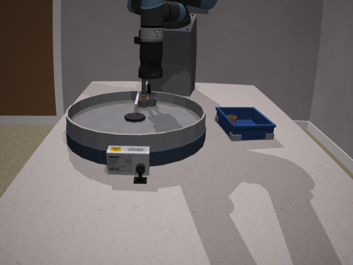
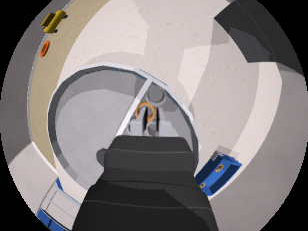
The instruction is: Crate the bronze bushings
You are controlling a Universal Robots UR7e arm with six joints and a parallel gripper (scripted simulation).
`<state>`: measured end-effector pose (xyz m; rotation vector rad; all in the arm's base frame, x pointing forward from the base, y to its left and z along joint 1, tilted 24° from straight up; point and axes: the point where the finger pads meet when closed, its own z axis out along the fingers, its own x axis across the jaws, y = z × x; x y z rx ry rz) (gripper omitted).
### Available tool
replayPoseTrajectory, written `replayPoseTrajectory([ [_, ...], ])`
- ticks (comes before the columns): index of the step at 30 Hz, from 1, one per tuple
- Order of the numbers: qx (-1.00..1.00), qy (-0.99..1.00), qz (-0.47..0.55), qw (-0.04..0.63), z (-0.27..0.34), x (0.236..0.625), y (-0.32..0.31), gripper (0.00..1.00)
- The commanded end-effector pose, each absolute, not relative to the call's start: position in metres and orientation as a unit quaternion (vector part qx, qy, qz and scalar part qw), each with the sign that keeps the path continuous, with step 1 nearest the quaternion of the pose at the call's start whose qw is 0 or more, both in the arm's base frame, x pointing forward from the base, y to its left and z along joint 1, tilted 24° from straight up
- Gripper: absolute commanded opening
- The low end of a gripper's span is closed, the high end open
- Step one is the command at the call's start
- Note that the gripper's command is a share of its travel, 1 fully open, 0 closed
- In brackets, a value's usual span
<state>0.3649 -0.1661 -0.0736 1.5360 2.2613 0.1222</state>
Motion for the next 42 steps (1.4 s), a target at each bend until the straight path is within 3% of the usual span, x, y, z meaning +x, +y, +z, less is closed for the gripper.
replayPoseTrajectory([
  [1, 0.550, 0.809, 0.044, 0.202, -0.073, 0.365, -0.166, 0.40],
  [42, 0.550, 0.809, 0.043, 0.203, -0.086, 0.371, -0.169, 0.40],
])
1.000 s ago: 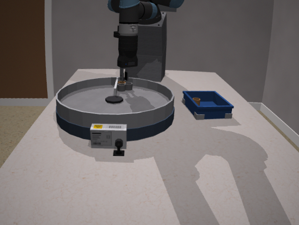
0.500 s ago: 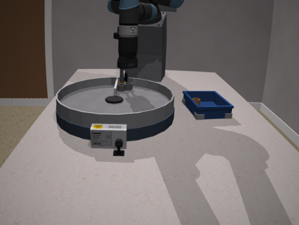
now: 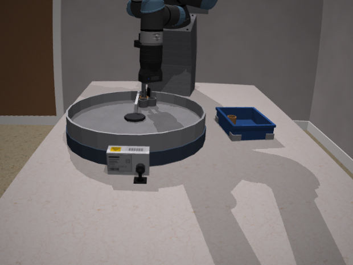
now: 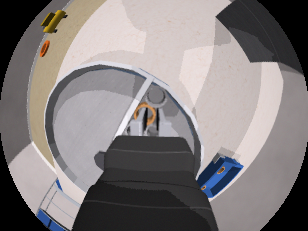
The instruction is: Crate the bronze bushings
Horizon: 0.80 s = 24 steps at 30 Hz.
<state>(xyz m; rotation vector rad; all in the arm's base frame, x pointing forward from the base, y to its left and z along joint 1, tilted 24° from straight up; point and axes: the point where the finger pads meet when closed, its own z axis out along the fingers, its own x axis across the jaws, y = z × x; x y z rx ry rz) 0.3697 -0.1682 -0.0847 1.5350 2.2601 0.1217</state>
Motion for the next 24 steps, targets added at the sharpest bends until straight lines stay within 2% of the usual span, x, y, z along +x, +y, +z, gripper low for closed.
replayPoseTrajectory([
  [1, 0.550, 0.809, 0.043, 0.203, -0.0865, 0.3707, -0.1686, 0.40],
  [24, 0.550, 0.809, 0.044, 0.202, -0.0925, 0.3732, -0.1696, 0.40],
])
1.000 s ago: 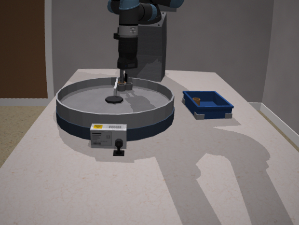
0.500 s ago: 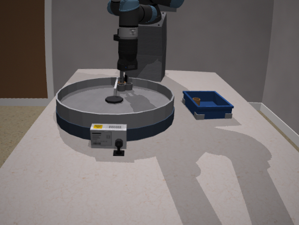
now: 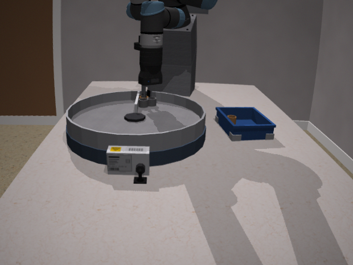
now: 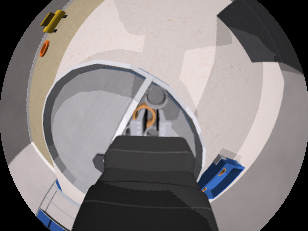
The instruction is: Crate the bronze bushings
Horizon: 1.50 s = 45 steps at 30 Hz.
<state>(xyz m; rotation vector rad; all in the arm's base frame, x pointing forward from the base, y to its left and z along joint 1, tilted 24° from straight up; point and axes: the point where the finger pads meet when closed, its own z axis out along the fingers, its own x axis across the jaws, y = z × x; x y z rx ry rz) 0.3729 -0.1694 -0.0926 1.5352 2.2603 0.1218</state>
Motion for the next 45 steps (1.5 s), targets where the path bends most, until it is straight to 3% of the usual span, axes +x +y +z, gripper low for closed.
replayPoseTrajectory([
  [1, 0.550, 0.809, 0.044, 0.202, -0.0925, 0.3732, -0.1696, 0.40],
  [19, 0.550, 0.809, 0.044, 0.202, -0.0985, 0.3756, -0.1706, 0.40],
  [20, 0.550, 0.809, 0.044, 0.202, -0.0984, 0.3755, -0.1705, 0.00],
  [45, 0.550, 0.809, 0.044, 0.202, -0.0985, 0.3755, -0.1700, 0.00],
])
